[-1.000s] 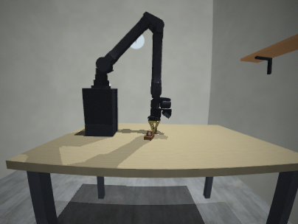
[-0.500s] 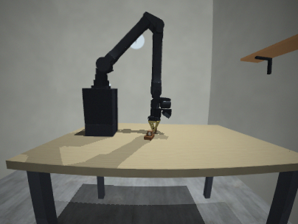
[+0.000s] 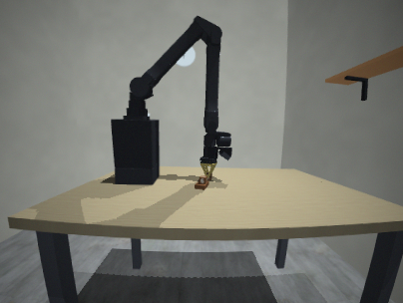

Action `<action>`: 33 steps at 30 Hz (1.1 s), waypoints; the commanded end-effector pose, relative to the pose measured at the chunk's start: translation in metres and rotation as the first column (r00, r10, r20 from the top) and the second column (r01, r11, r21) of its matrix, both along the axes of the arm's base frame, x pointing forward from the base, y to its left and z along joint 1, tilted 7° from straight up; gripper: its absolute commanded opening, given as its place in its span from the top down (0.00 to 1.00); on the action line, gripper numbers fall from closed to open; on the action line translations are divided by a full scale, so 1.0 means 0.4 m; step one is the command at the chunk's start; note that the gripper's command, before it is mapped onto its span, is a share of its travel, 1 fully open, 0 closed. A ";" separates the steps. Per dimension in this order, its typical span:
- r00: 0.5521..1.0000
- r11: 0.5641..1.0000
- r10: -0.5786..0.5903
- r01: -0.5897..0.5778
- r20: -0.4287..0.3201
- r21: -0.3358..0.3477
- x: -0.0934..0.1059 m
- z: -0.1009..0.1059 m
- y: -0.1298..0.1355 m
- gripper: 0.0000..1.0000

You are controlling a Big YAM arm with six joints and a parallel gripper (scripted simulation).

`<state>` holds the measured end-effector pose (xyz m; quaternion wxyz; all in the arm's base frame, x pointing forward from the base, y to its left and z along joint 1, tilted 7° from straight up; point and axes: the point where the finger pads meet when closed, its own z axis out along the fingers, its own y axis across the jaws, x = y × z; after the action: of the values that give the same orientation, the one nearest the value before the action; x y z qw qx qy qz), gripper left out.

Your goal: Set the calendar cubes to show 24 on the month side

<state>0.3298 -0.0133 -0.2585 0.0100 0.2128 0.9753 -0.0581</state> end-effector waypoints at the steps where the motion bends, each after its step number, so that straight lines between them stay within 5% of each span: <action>1: 1.000 1.000 0.013 -0.013 0.013 -0.002 0.011 0.007 -0.004 0.75; 33: 1.000 1.000 0.011 -0.011 0.022 -0.002 0.023 -0.006 -0.007 0.75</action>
<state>0.3265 -0.0137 -0.2622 0.0069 0.2127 0.9753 -0.0588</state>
